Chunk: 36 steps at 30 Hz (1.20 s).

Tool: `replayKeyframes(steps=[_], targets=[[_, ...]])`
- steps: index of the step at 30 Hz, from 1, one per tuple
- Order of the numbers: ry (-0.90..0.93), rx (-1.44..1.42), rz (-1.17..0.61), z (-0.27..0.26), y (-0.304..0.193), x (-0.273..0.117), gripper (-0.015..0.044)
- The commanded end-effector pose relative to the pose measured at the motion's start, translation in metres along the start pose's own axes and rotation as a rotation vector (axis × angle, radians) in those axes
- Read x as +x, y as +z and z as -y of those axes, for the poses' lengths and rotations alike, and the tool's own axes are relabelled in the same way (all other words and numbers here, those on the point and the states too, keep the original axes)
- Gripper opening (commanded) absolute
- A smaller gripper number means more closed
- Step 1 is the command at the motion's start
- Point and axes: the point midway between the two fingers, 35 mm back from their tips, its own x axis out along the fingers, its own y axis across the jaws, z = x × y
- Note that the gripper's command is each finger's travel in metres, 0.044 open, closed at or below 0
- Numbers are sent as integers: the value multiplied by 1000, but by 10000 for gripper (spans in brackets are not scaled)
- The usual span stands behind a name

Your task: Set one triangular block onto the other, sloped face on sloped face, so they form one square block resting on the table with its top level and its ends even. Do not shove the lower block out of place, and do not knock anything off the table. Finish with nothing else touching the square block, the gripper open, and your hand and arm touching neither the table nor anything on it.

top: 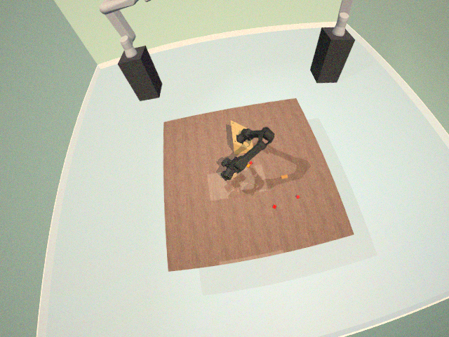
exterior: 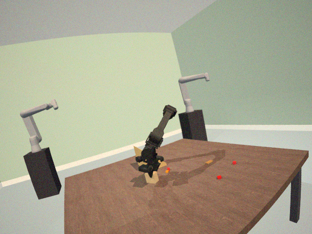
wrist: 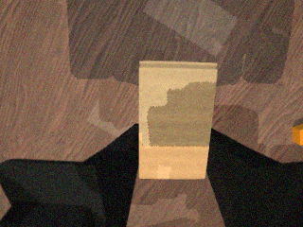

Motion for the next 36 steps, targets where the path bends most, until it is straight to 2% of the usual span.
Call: replayKeyframes(steps=[1, 31, 36], targets=[[-7, 7, -2, 1, 0, 1, 0], [-6, 5, -1, 1, 1, 3, 0], [-1, 1, 0, 0, 0, 2, 131]])
